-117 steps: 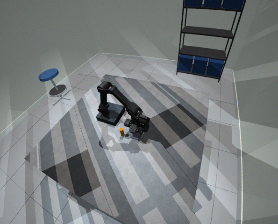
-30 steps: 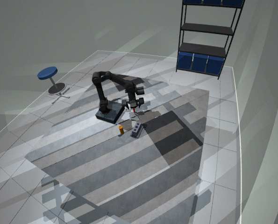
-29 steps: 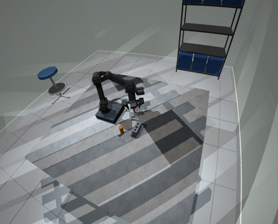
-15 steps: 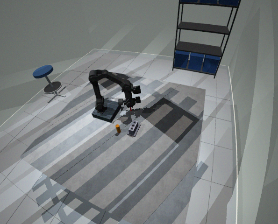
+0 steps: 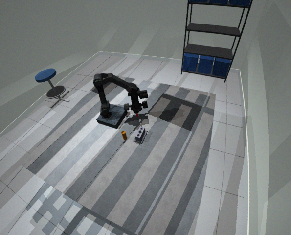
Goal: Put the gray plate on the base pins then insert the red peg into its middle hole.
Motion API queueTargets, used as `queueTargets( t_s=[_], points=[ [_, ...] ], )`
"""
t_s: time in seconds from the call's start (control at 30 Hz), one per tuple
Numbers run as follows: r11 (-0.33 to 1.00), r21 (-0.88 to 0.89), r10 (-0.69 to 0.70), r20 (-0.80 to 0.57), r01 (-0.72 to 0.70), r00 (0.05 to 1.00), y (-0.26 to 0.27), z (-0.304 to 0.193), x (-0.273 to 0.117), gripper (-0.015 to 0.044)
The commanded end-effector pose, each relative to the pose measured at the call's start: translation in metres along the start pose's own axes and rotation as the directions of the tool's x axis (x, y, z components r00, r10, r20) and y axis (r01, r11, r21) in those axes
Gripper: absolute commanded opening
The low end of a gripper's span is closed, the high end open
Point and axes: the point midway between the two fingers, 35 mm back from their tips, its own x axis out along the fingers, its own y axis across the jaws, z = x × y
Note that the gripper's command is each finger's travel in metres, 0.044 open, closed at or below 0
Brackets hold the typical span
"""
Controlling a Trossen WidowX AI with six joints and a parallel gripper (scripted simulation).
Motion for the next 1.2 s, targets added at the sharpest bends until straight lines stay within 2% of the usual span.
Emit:
queueTargets(
  t_s=[0.0,0.73,0.77,1.17],
  points=[
    [1.000,-0.003,0.009,-0.001,-0.009,1.000,0.003,0.000,-0.010,0.0000],
    [1.000,-0.003,0.009,-0.001,-0.009,1.000,0.008,0.000,-0.078,0.0000],
    [1.000,-0.007,-0.001,0.000,0.001,1.000,0.008,0.000,-0.067,0.0000],
    [1.000,-0.012,0.010,-0.005,-0.010,1.000,0.016,0.025,-0.069,0.0000]
  ],
)
